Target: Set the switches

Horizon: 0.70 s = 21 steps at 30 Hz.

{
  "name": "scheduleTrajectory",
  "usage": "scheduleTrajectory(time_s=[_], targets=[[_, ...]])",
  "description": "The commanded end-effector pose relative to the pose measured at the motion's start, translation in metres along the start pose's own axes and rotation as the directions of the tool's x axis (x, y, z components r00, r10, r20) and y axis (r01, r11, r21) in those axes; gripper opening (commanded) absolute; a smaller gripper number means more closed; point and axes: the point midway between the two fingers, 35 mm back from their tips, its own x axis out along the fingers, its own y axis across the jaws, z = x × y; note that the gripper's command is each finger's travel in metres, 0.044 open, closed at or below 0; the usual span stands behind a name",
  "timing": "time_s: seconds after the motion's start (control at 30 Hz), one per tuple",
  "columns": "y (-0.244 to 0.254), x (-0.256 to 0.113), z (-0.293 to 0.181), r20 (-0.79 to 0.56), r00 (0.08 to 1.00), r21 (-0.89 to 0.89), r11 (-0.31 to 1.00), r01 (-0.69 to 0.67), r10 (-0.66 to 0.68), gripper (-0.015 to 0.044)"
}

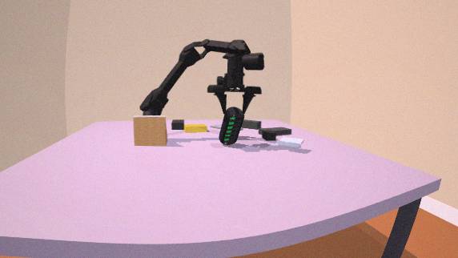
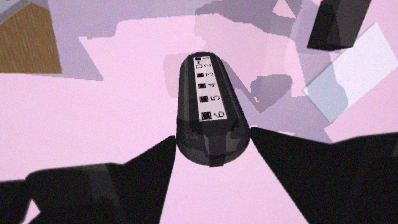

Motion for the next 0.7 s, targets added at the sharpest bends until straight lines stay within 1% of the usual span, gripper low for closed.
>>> scheduleTrajectory(time_s=[0.0, 0.67], targets=[[0.0, 0.001, 0.007, 0.014, 1.0, 0.006, 1.0, 0.0, 0.0, 0.0335], [0.0, -0.003, 0.023, 0.015, 1.0, 0.007, 1.0, 0.0, 0.0, 0.0335]])
